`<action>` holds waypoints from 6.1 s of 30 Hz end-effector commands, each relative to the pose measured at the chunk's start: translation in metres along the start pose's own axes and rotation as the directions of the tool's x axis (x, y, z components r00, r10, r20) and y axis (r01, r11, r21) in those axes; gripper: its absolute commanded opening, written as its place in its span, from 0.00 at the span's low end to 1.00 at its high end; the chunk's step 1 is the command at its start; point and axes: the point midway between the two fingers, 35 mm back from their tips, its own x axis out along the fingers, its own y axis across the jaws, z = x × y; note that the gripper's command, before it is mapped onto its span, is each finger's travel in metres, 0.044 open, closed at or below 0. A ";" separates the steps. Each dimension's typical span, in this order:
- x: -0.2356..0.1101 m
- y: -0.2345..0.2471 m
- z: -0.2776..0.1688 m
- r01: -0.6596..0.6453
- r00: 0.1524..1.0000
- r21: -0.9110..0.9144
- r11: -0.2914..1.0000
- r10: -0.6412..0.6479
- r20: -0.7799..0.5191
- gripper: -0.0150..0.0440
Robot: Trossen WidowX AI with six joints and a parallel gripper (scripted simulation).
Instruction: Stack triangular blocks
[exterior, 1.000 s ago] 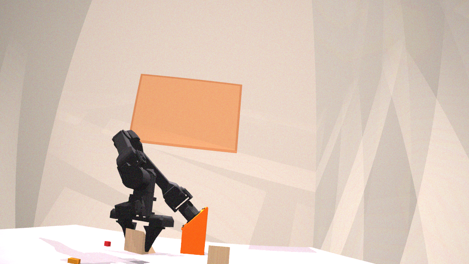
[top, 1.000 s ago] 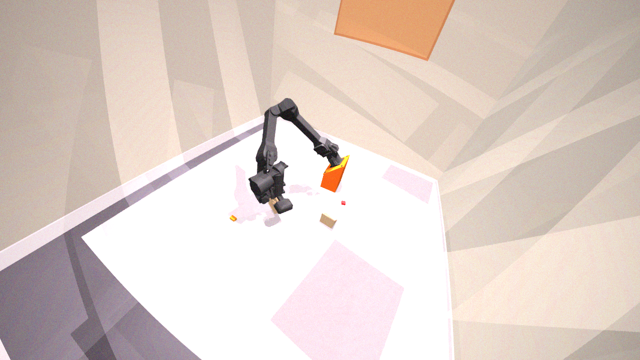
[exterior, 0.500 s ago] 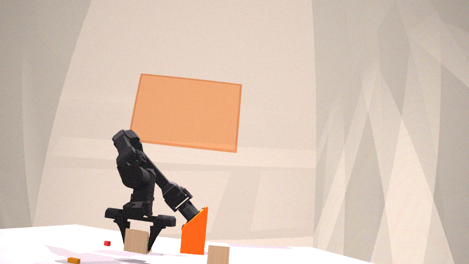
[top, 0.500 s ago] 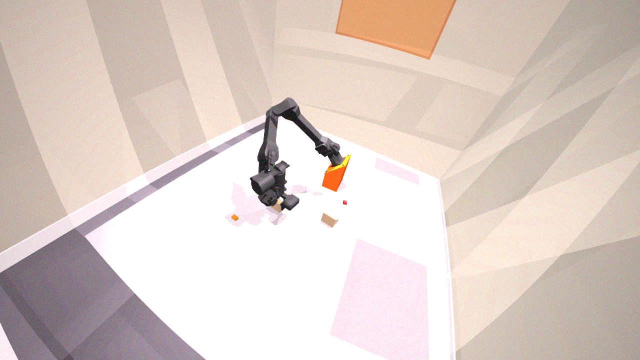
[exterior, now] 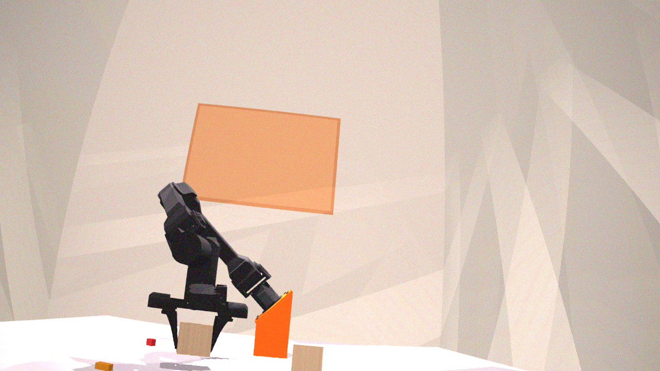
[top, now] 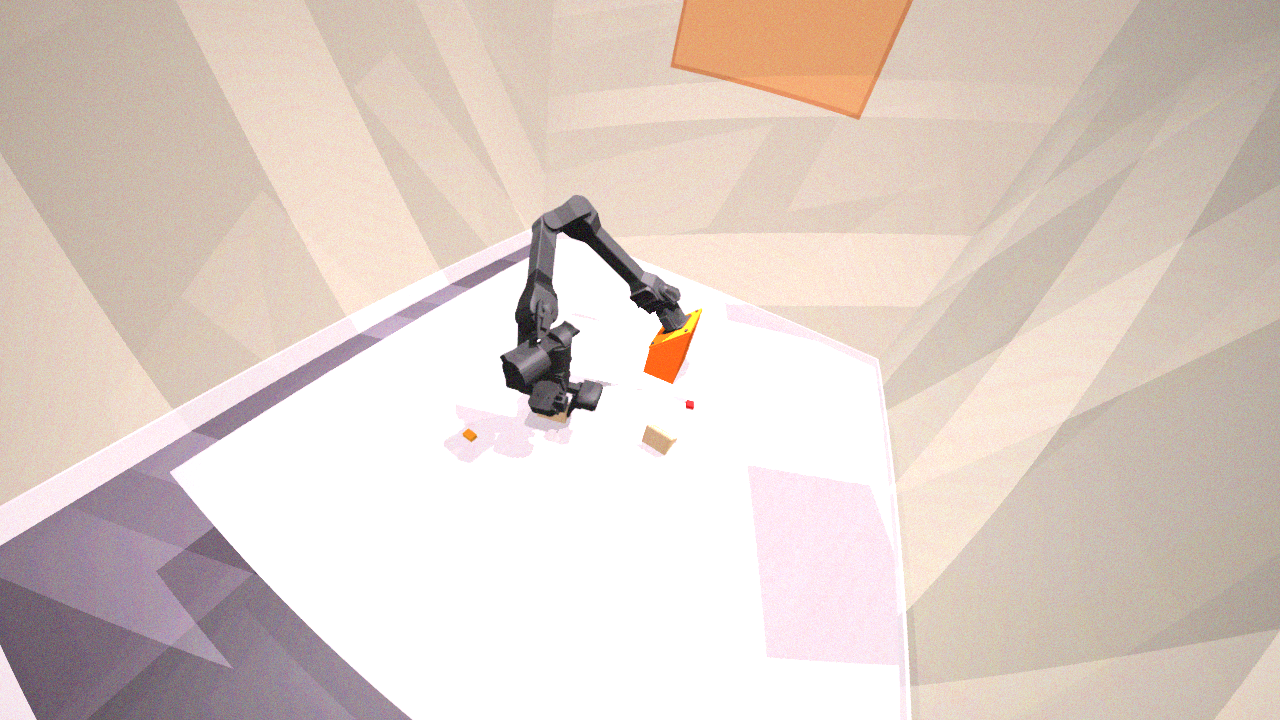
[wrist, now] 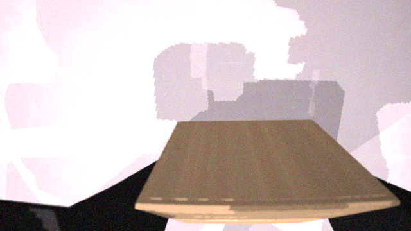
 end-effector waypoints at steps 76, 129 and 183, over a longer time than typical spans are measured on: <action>0.026 -0.001 -0.001 0.000 1.000 -0.770 0.638 -0.006 -0.005 0.83; -0.052 0.037 0.029 -0.041 0.925 -0.843 0.536 -0.300 -0.235 1.00; 0.027 0.008 0.005 0.000 0.907 -0.778 0.628 -0.327 -0.264 1.00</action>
